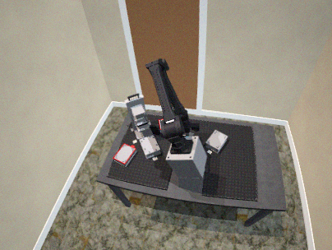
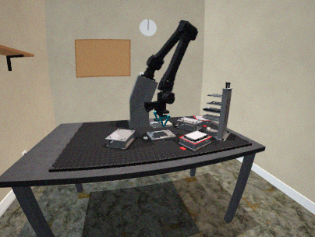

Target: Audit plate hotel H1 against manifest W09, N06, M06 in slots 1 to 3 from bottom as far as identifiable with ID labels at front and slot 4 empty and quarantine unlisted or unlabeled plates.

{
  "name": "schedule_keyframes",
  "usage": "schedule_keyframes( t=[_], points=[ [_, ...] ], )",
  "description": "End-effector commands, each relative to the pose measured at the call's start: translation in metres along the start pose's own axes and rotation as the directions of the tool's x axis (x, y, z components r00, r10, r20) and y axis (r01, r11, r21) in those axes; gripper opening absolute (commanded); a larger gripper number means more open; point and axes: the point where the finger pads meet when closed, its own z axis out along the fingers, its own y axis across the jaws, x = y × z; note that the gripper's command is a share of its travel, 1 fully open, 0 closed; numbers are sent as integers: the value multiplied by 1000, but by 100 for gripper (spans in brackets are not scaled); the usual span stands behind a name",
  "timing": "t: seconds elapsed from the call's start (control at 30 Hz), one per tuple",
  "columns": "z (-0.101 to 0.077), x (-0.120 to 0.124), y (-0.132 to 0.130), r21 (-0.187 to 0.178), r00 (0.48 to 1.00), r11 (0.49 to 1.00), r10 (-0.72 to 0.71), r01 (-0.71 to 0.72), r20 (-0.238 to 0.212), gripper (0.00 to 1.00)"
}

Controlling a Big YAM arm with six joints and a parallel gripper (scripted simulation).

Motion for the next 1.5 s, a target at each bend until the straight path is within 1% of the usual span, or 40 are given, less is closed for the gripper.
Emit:
schedule_keyframes(
  t=[0.0,0.03,0.07,0.13,0.33,0.43,0.6,0.63,0.73,0.87,0.97,1.03,1.17,1.2,1.3,1.47],
  points=[
    [1,4,10,-22,1000,1000,-6,6,-1,86],
    [1,4,10,-22,1000,1000,-6,6,-1,86],
    [-2,4,16,-37,1000,999,-11,11,-2,86],
    [6,2,7,-15,1000,1000,-2,2,1,86],
    [9,1,5,-13,1000,1000,3,-3,2,86],
    [10,5,9,-20,1000,1000,-9,9,-1,86],
    [13,0,8,-17,1000,1000,3,-3,1,86],
    [7,4,16,-36,1000,999,-8,7,-2,86],
    [17,3,6,-13,1000,1000,-5,5,1,86],
    [18,0,7,-16,1000,1000,3,-3,1,86],
    [19,4,10,-21,1000,1000,-8,8,-1,86],
    [22,3,7,-15,1000,1000,-4,4,0,86],
    [23,0,7,-16,1000,1000,3,-3,1,86],
    [17,4,15,-32,1000,999,-7,7,-2,86],
    [27,3,6,-13,1000,1000,-6,6,1,86],
    [29,1,7,-16,1000,1000,1,-1,1,86]
  ],
)
